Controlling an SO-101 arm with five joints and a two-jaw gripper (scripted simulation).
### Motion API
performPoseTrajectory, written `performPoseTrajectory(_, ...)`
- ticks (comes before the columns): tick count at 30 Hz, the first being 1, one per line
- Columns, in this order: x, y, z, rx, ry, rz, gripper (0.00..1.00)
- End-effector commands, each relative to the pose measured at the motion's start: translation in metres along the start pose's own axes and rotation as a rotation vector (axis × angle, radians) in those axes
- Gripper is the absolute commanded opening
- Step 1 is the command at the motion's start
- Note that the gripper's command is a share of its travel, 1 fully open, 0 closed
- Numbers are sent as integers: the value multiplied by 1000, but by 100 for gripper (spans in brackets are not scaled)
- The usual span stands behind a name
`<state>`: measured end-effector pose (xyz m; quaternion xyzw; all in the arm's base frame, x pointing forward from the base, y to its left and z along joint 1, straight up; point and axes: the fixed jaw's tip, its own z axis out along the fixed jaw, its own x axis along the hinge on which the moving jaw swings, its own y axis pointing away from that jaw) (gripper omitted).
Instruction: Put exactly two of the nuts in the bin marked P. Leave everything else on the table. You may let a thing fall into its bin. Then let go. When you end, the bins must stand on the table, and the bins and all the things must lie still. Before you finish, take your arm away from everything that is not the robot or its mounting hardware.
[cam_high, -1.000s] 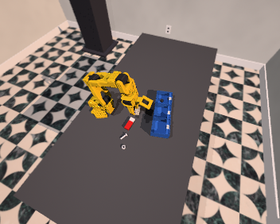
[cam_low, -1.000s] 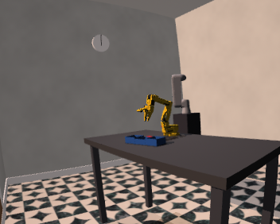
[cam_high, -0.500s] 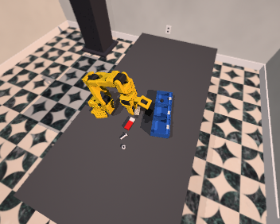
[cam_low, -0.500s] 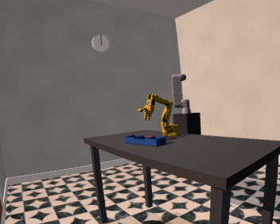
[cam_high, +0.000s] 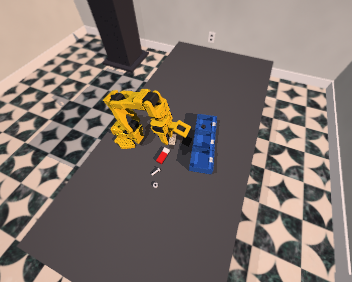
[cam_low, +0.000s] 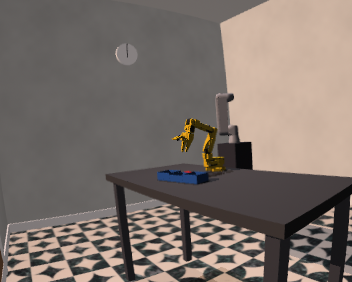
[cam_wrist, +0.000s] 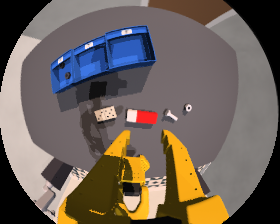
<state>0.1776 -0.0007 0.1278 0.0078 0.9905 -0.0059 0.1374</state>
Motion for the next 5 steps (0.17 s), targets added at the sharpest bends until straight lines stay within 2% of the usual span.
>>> performPoseTrajectory(1, 0, -1, -5, 2, -30, 0, 17)
performPoseTrajectory(5, 0, -1, -5, 2, -30, 0, 17)
